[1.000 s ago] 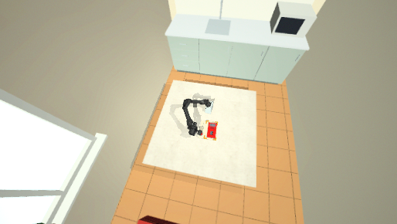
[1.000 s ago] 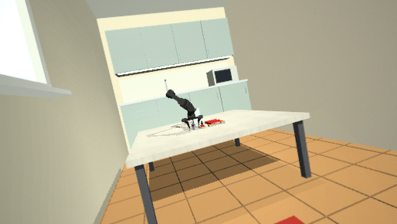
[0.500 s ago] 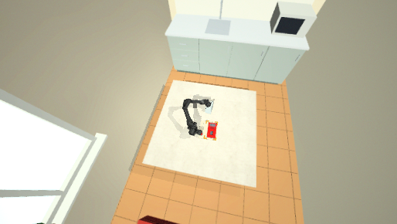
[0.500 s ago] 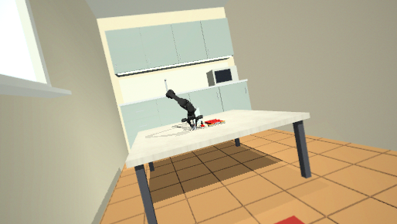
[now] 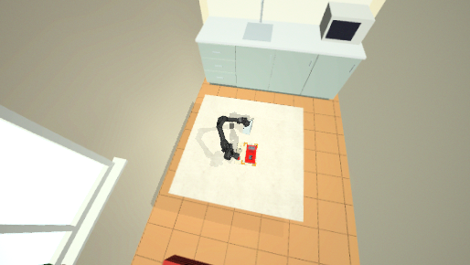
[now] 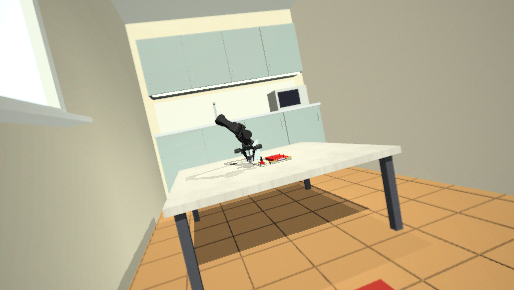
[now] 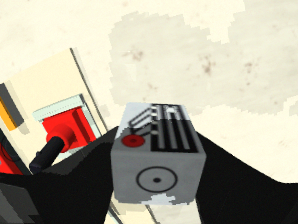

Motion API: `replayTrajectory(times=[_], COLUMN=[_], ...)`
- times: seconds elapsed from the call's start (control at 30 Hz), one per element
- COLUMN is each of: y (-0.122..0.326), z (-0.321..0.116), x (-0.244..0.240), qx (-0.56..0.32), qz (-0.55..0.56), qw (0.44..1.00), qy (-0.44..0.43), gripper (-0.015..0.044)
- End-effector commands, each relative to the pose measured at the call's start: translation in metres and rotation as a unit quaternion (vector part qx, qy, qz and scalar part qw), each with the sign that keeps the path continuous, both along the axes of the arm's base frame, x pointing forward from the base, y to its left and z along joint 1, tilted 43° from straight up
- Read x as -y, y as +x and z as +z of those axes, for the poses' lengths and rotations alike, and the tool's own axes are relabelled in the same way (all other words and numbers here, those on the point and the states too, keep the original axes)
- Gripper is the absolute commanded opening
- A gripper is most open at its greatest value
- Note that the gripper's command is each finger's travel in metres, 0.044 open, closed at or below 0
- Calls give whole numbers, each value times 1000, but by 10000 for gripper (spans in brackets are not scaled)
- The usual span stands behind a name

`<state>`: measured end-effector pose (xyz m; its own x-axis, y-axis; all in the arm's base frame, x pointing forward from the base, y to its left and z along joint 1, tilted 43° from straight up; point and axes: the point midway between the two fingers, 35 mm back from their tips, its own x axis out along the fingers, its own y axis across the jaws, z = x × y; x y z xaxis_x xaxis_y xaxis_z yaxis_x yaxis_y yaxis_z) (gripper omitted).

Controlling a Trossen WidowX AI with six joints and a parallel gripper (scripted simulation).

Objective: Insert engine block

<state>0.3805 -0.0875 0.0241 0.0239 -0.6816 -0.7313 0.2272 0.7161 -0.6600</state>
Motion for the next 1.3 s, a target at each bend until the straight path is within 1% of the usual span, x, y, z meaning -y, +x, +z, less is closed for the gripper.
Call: replayTrajectory(times=[0.0,0.93,1.0,1.13,1.27], y=[2,-6,-6,-5,-5], z=[9,73,72,55,54], x=[-9,-67,-66,-51,-49], qx=[2,1,1,1,1], qz=[-1,-2,-2,-2,-2], qw=[1000,1000,1000,1000,1000], qy=[3,1,1,1,1], gripper=[0,0,0,0,0])
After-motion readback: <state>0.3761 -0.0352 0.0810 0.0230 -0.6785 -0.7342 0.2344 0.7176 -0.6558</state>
